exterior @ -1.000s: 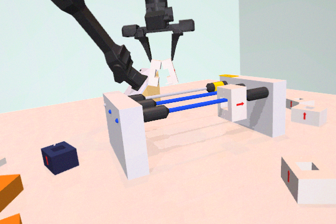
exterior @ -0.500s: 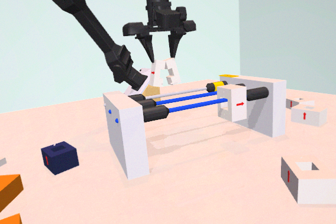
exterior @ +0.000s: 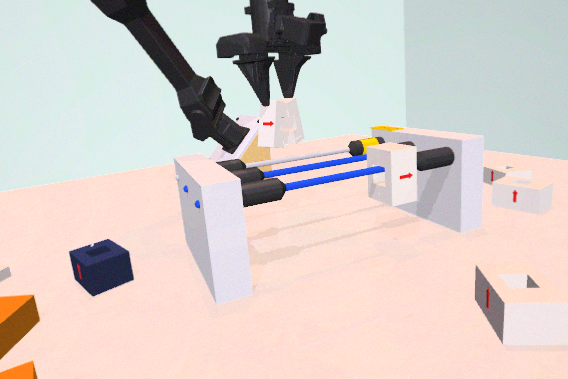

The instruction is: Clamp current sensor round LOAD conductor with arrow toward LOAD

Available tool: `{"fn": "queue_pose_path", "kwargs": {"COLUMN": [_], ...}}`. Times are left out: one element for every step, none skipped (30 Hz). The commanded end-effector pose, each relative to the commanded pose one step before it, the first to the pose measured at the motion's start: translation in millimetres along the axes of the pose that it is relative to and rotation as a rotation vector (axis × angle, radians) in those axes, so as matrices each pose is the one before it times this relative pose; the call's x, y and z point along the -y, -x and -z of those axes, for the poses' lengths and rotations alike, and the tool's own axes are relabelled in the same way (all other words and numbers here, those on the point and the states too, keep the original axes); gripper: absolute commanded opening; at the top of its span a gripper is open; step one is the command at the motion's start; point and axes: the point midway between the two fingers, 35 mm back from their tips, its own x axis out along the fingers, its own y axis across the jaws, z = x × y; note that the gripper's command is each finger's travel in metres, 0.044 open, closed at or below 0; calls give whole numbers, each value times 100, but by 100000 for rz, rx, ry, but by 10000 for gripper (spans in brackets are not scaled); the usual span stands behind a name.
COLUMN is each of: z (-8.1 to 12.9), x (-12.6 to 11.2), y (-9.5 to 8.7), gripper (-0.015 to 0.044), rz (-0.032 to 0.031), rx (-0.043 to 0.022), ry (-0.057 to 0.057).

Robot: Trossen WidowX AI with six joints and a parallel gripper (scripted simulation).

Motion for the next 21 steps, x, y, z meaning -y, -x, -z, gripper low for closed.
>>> {"fn": "queue_pose_path", "kwargs": {"z": [-310,-54,-52,-50,-48,-46,-44,-42,-40,-38,-35,-33,-31,-28,-26,-23,-21,-18,-16,-13,-10], "x": [326,52,54,55,57,59,61,62,64,65,66,67,69,70,71,71,72,73,74,74,75], "y": [-1,-3,-3,-3,-3,-4,-4,-4,-4,-4,-5,-5,-5,-5,-5,-6,-6,-6,-6,-6,-7], "gripper": [0,0,0,0,0,0,0,0,0,0,0,0,0,0,0,0,0,0,0,0,0], "rz": [479,6,6,6,7,7,7,7,7,7,7,7,7,7,7,6,6,6,6,6,5], "rx": [43,0,-1,-1,-2,-2,-3,-3,-4,-4,-5,-5,-6,-6,-7,-7,-8,-8,-9,-9,-10], "ry": [13950,3303,3303,3303,3303,3302,3302,3302,3302,3302,3302,3302,3302,3302,3302,3302,3302,3302,3302,3302,3302]}}
